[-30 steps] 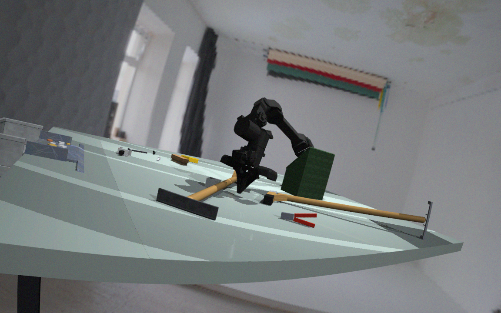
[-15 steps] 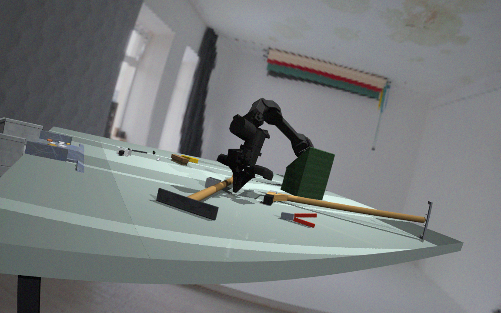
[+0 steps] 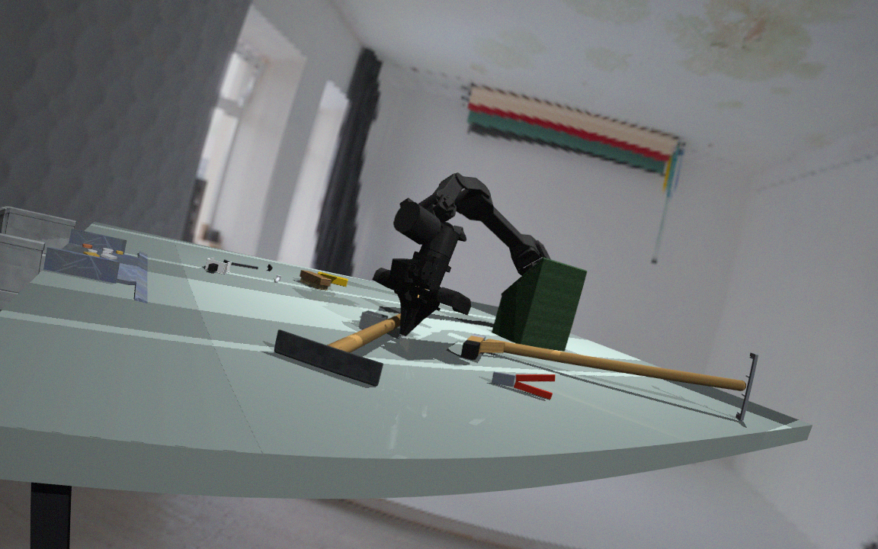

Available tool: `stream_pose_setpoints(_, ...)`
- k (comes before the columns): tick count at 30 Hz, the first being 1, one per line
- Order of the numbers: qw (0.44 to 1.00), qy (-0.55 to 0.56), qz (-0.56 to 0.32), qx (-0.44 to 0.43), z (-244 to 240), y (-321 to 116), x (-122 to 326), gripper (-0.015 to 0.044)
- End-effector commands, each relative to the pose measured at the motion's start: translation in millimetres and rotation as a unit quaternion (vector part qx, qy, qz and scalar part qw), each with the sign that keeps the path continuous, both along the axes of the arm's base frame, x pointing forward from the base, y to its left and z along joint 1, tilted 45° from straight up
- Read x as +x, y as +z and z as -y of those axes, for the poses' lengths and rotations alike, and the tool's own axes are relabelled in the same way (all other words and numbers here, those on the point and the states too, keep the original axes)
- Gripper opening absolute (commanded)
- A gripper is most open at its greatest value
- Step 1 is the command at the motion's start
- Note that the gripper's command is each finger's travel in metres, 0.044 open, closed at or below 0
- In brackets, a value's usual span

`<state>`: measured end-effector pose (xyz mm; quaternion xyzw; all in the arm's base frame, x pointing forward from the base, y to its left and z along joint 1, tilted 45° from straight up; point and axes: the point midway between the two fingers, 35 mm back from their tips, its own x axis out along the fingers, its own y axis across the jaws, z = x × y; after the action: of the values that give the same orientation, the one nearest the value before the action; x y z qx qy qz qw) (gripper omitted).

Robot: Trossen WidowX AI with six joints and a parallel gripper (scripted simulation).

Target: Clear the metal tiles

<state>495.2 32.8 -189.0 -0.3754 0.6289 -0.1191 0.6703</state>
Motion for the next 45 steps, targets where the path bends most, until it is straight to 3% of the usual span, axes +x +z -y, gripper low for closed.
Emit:
stream_pose_setpoints(1, 1.0, 0.001, 0.001, -0.002, 2, 2, 3, 0.0)
stream_pose_setpoints(45, 1.0, -0.006, 0.019, -0.003, 26, 23, 33, 0.0)
